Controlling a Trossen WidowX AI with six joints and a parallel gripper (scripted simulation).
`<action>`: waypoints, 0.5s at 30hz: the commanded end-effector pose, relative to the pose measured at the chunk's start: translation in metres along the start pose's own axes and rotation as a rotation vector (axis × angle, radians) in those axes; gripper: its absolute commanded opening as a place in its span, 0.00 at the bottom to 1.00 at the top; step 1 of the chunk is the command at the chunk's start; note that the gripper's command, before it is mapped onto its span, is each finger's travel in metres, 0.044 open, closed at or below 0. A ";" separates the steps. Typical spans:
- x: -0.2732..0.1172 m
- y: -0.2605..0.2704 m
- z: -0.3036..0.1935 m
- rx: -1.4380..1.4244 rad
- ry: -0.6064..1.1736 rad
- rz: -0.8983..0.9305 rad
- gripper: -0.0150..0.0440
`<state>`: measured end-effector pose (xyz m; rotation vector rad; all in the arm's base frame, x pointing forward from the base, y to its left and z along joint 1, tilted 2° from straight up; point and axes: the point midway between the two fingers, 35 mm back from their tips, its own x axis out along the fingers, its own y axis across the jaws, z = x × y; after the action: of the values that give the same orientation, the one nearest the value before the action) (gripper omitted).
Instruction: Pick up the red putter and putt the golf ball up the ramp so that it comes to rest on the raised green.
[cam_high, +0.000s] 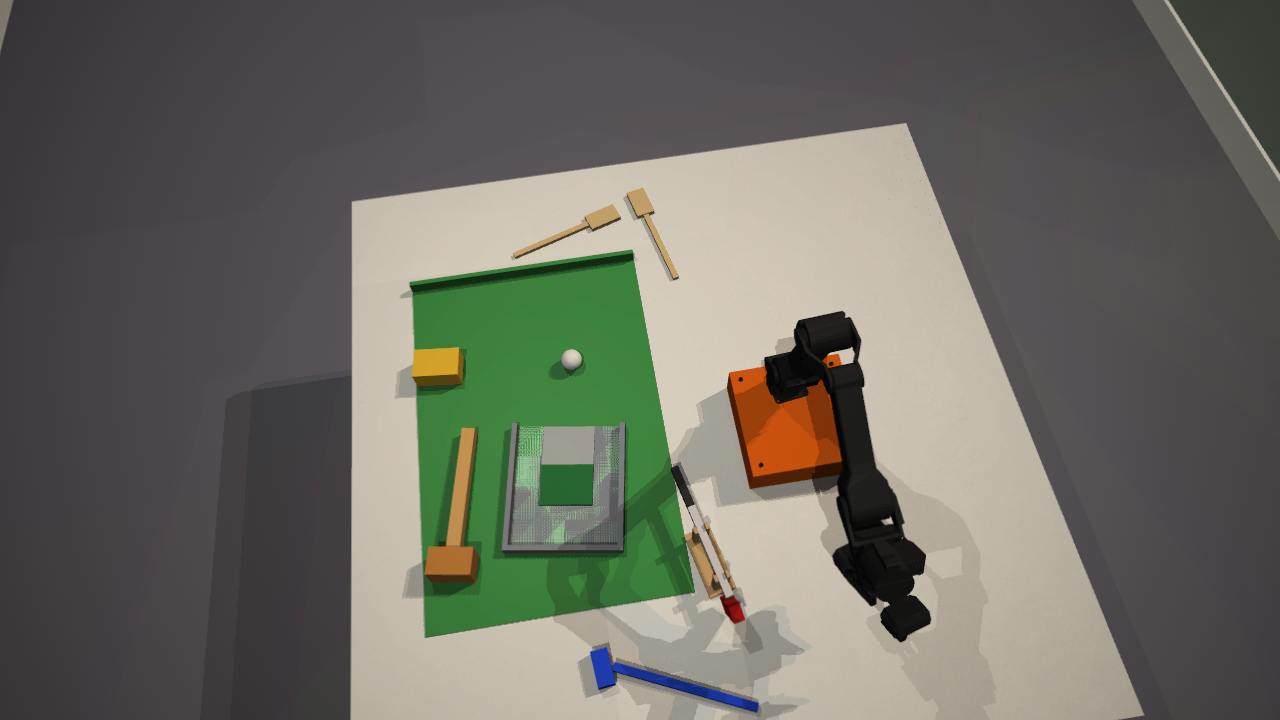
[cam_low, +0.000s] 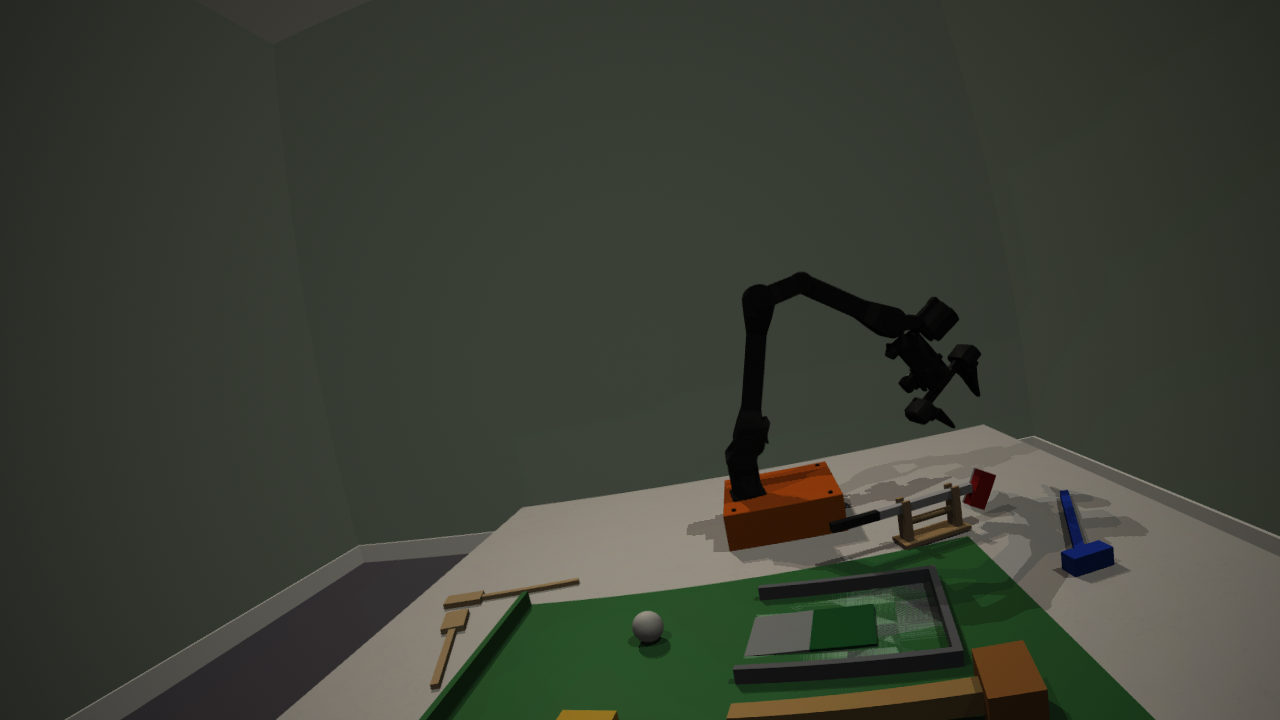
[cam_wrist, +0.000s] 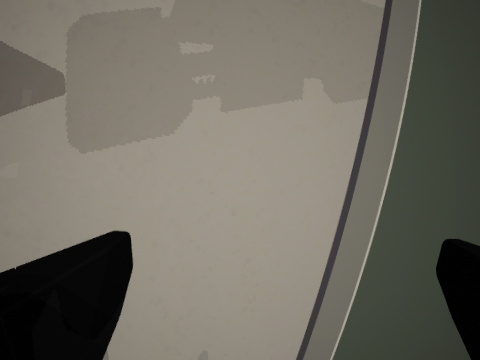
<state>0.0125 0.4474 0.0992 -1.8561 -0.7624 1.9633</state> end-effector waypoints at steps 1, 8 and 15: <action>-0.001 0.001 -0.003 0.009 0.003 0.003 0.98; -0.035 0.062 -0.093 0.353 0.110 0.095 1.00; -0.086 0.145 -0.160 0.769 0.218 0.172 1.00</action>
<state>0.1634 0.3499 0.0855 -1.7212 -0.0127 1.8163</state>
